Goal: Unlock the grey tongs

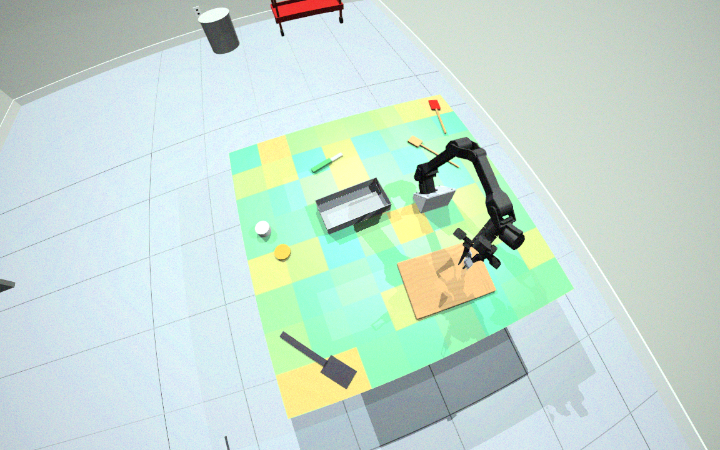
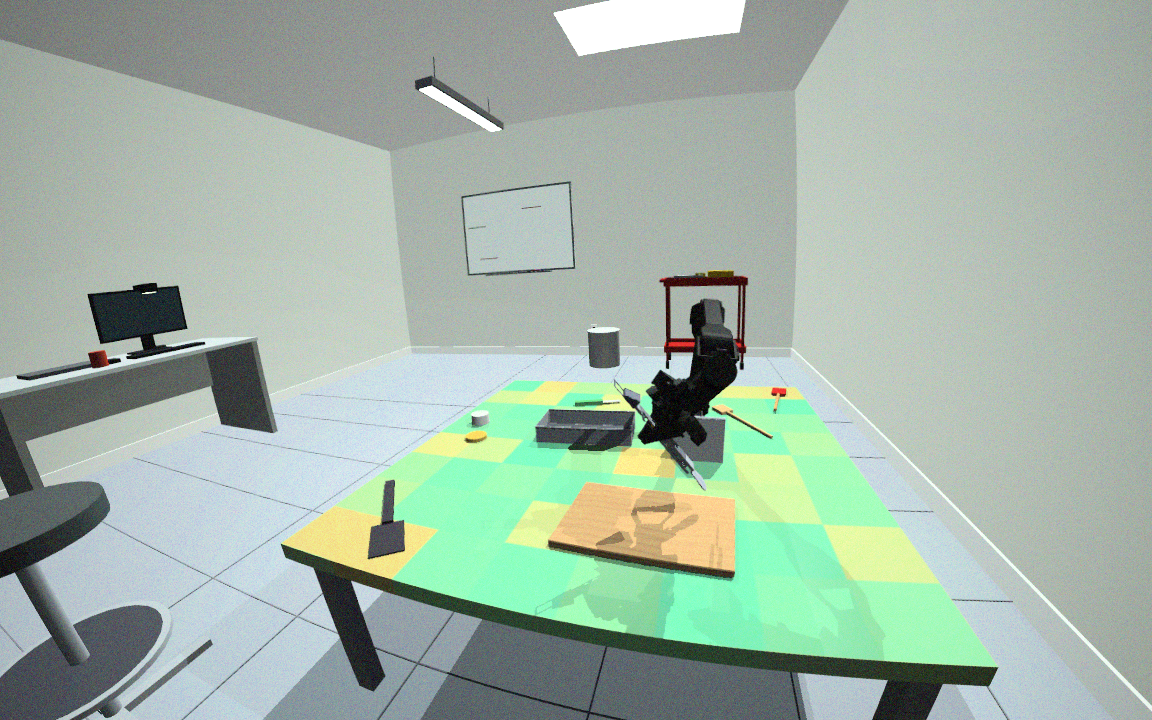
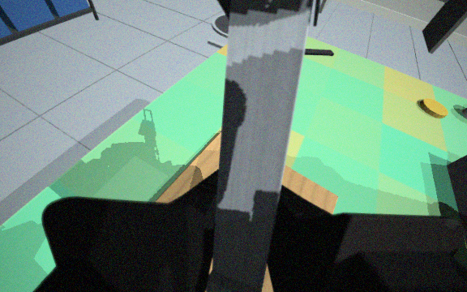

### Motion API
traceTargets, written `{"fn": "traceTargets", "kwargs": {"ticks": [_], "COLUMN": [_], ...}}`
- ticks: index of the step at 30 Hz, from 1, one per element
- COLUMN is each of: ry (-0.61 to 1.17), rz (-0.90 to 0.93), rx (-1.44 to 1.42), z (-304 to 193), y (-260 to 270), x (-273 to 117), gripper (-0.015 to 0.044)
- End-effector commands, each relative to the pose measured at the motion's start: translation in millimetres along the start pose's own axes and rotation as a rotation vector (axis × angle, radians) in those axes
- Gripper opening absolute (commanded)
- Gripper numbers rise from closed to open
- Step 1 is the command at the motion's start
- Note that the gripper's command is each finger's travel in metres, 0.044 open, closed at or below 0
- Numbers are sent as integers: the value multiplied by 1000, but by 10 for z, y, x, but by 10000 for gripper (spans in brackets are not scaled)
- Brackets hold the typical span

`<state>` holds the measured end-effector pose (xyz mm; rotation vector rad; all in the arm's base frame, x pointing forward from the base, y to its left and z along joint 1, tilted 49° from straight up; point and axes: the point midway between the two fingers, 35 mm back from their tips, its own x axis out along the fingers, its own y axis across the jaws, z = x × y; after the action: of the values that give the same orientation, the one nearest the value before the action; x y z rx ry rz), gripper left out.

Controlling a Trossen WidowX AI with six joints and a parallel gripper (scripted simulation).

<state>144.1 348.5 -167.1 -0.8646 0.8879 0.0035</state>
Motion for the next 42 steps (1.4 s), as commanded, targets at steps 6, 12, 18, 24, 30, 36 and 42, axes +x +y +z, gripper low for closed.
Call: {"fn": "traceTargets", "kwargs": {"ticks": [6,12,18,24,30,36,42], "ry": [255,434,614,797,902,902,901], "rz": [20,31,44,58,67,67,68], "rx": [2,12,32,62,84,84,85], "z": [-149,-280,-410,-529,-590,-590,-633], "y": [23,12,-7,-32,-48,-48,-43], "x": [261,401,500,561,580,580,615], "gripper": [-150,-150,-150,-150,-150,-150,-150]}}
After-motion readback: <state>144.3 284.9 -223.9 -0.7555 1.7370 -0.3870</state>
